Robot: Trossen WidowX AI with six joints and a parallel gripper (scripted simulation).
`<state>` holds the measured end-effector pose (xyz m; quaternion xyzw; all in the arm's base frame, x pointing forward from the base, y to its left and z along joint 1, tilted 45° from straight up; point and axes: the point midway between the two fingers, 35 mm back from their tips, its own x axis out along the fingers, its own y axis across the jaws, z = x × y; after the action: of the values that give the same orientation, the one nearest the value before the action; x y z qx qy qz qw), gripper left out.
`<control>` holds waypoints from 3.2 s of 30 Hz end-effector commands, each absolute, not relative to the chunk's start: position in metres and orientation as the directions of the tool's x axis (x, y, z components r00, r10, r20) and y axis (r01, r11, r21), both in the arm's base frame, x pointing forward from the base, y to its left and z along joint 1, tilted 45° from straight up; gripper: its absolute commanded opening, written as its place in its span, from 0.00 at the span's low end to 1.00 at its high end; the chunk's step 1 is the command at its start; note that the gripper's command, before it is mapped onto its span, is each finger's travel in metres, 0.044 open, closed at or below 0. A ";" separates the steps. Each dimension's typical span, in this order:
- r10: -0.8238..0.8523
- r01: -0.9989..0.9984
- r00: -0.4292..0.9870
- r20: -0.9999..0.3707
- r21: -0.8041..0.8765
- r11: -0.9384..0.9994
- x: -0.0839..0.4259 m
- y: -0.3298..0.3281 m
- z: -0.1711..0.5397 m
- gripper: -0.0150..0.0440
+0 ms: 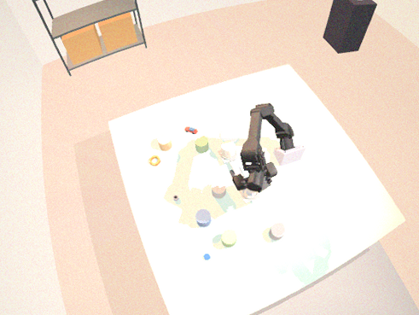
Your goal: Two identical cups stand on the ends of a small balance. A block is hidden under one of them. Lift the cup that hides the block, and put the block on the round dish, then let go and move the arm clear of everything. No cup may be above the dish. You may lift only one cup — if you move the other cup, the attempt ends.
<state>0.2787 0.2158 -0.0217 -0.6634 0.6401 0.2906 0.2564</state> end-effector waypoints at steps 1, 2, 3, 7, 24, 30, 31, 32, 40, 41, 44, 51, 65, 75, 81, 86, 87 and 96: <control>-0.700 -0.998 0.013 -0.714 0.031 -0.051 0.279 0.216 -0.022 0.25; -0.700 -0.998 0.013 -0.714 0.031 -0.051 0.279 0.216 -0.022 0.25; -0.700 -0.998 0.013 -0.714 0.031 -0.051 0.279 0.216 -0.022 0.25; -0.700 -0.998 0.013 -0.714 0.031 -0.051 0.279 0.216 -0.022 0.25; -0.700 -0.998 0.013 -0.714 0.031 -0.051 0.279 0.216 -0.022 0.25; -0.700 -0.998 0.013 -0.714 0.031 -0.051 0.279 0.216 -0.022 0.25; -0.700 -0.998 0.013 -0.714 0.031 -0.051 0.279 0.216 -0.022 0.25; -0.700 -0.998 0.013 -0.714 0.031 -0.051 0.279 0.216 -0.022 0.25; -0.697 -0.998 0.015 -0.717 0.030 -0.052 0.269 0.220 -0.042 0.25; -0.696 -0.998 0.015 -0.718 0.030 -0.052 0.265 0.221 -0.050 0.25; -0.694 -0.998 0.016 -0.720 0.028 -0.052 0.252 0.223 -0.074 0.25; -0.689 -0.998 0.017 -0.725 0.026 -0.053 0.219 0.222 -0.126 0.25; -0.688 -0.998 0.018 -0.726 0.025 -0.053 0.203 0.202 -0.167 0.25; -0.688 -0.998 0.019 -0.725 0.024 -0.052 0.203 0.189 -0.179 0.25; -0.688 -0.998 0.019 -0.725 0.024 -0.052 0.204 0.183 -0.186 0.25; -0.689 -0.998 0.019 -0.725 0.024 -0.052 0.204 0.178 -0.192 0.25; -0.688 -0.999 0.012 -0.725 0.026 -0.045 0.203 0.181 -0.188 0.30; -0.688 -0.999 0.012 -0.725 0.026 -0.045 0.203 0.181 -0.188 0.70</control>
<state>0.2032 0.1811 -0.1885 -0.6607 0.6384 0.2939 0.2638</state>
